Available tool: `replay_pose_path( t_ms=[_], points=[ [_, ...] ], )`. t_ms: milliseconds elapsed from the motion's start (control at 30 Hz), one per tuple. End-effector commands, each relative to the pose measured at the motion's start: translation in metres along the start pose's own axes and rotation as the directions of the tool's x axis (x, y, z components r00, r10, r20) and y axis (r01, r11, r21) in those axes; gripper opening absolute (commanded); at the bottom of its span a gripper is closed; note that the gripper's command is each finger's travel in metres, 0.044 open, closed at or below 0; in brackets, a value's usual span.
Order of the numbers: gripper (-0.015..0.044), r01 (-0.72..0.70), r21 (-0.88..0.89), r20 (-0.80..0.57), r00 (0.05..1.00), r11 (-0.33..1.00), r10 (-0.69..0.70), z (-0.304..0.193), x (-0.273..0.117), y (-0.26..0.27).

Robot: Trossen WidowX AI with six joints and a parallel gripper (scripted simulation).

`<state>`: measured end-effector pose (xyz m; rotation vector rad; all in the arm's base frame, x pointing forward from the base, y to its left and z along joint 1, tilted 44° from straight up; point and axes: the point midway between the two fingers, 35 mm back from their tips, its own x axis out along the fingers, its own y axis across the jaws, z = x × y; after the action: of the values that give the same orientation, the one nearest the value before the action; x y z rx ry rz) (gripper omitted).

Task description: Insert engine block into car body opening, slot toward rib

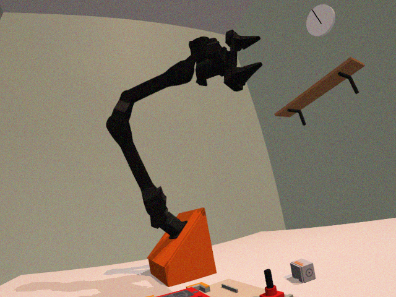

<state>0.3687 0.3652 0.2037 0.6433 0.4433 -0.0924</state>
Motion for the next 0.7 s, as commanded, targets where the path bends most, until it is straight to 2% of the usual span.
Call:
replay_pose_path(
  t_ms=[0,333,667],
  points=[
    [0.0440,0.095,0.054,-0.029,0.995,0.994,-0.093,-0.010,0.022,-0.029],
    [0.0440,0.345,0.201,-0.085,0.939,0.917,-0.335,-0.023,0.063,-0.107],
    [0.0440,0.551,0.366,-0.102,0.824,0.750,-0.557,-0.028,0.090,-0.183]
  ],
)
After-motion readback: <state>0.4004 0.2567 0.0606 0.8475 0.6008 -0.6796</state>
